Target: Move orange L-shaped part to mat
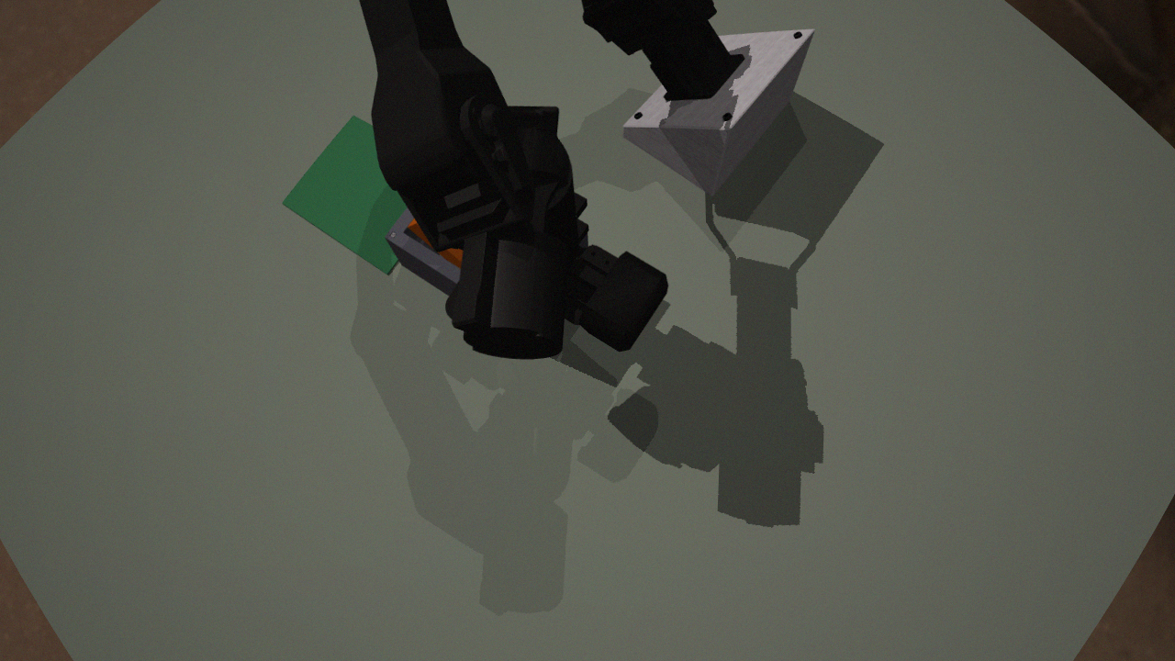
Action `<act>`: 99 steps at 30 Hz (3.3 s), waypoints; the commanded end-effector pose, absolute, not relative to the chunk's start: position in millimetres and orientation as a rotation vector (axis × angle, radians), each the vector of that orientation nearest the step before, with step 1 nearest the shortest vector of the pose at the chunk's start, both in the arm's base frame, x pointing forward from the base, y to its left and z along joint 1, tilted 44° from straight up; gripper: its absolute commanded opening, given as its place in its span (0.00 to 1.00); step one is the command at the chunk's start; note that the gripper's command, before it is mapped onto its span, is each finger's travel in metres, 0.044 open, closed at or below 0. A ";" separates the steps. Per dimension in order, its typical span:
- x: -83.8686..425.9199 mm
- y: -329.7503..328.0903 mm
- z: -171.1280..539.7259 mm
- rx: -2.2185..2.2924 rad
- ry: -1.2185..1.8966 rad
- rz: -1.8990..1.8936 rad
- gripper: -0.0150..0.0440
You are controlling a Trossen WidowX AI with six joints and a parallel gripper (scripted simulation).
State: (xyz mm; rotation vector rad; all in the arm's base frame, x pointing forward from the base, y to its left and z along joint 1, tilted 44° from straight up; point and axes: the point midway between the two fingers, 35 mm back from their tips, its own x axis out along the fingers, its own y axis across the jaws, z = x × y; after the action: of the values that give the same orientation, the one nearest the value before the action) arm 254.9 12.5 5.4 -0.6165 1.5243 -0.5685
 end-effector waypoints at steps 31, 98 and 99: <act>254.2 18.4 0.3 -0.623 1.523 -0.571 0.56; 257.2 77.9 76.0 -0.627 1.525 -0.572 0.56; 257.2 77.9 76.0 -0.627 1.525 -0.572 0.56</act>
State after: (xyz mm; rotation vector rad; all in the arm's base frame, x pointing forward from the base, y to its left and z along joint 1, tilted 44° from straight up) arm 257.0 77.9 76.2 -0.6262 1.5254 -0.5727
